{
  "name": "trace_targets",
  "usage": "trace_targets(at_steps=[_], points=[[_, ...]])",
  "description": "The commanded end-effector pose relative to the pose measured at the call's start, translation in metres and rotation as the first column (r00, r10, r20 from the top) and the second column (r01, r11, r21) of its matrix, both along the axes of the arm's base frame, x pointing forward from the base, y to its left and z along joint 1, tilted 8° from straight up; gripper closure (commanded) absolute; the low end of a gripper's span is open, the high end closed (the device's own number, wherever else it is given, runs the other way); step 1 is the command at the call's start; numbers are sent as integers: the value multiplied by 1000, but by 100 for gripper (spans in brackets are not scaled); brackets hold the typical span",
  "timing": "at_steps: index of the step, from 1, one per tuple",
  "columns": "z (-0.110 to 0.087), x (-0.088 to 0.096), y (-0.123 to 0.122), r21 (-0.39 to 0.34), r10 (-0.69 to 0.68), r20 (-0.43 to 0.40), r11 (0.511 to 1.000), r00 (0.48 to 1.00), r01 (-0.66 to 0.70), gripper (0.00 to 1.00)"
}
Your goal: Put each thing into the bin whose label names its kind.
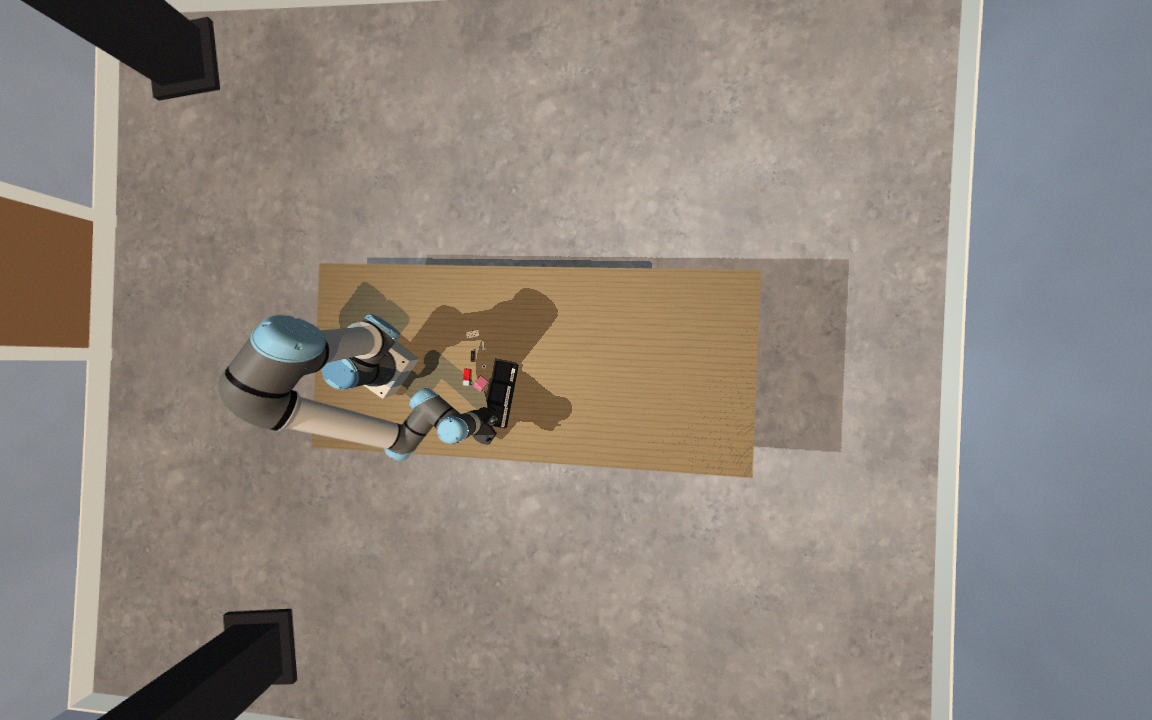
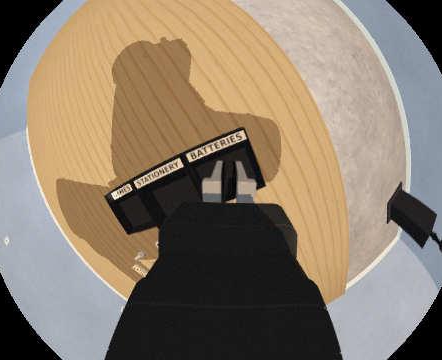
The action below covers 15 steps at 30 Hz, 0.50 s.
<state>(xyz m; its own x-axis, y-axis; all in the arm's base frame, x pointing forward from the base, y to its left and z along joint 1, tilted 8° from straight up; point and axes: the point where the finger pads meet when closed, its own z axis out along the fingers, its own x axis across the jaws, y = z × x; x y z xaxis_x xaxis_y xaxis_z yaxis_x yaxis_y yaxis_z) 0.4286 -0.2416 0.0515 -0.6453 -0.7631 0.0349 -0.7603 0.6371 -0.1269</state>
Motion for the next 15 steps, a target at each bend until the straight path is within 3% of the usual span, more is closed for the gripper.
trace_targets(at_steps=[1, 15], points=[[1, 0, 1, -1, 156, -3, 988, 988, -156, 69], [1, -1, 2, -11, 377, -16, 926, 926, -377, 69]])
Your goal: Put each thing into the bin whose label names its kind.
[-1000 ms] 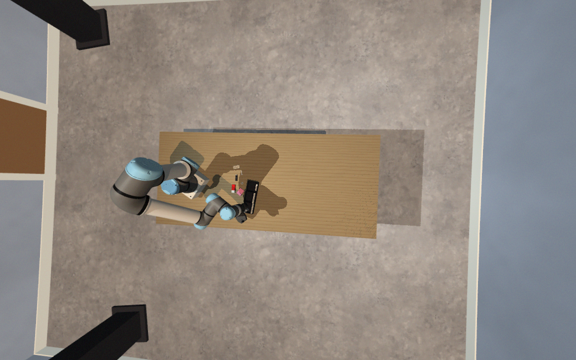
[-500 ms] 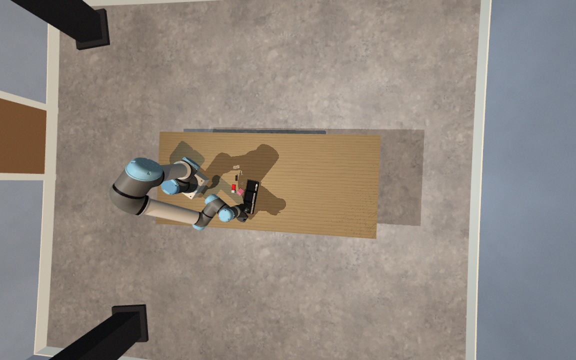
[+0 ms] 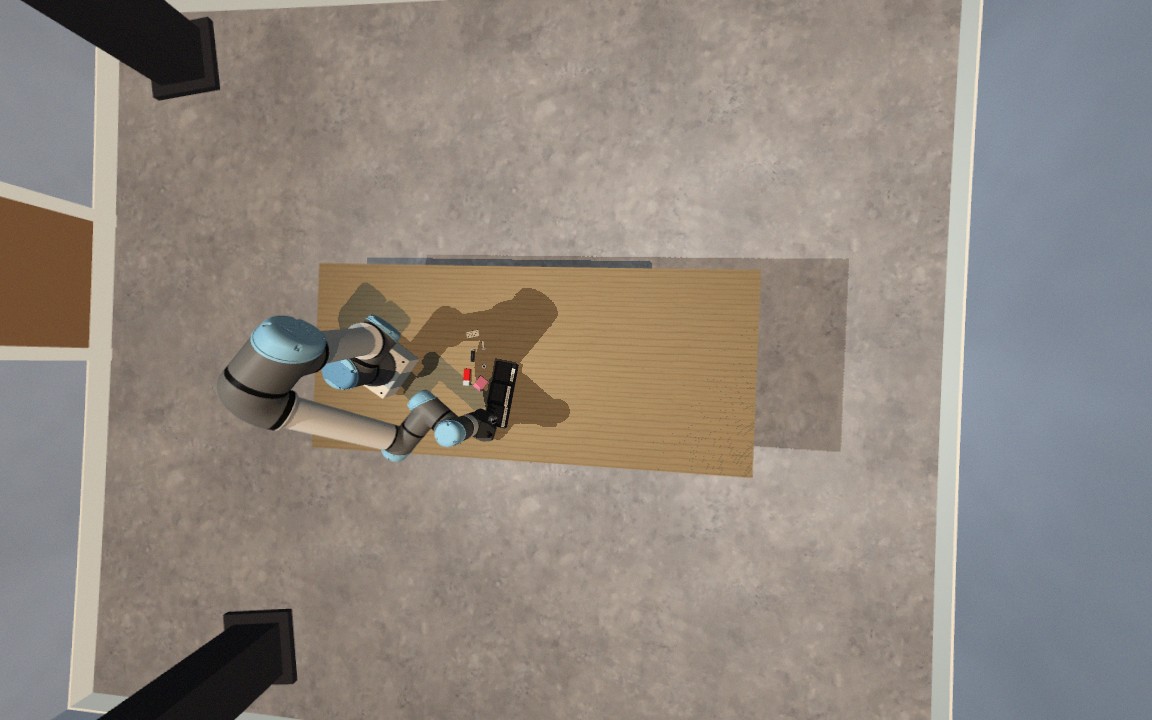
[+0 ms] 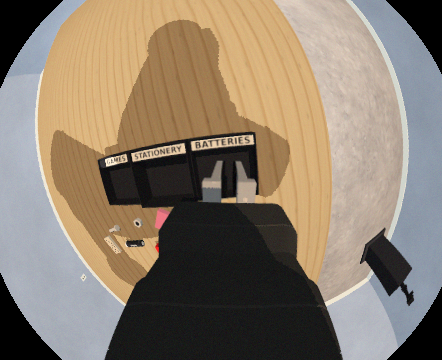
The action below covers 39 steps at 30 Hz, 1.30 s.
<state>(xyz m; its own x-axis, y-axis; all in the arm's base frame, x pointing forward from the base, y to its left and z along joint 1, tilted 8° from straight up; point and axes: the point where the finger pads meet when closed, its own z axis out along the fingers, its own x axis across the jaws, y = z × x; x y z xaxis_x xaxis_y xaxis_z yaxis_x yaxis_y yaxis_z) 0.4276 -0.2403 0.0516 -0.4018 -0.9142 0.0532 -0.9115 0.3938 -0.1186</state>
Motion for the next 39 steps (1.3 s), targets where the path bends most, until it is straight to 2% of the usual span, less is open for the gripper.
trace_targets(at_steps=[1, 9, 30, 39], points=[[1, 0, 0, -2, 99, 3, 995, 995, -99, 69], [-9, 0, 0, 2, 99, 0, 995, 995, -99, 69], [-59, 5, -3, 2, 101, -1, 995, 995, -101, 69], [-59, 7, -4, -1, 101, 1, 995, 995, -101, 69]])
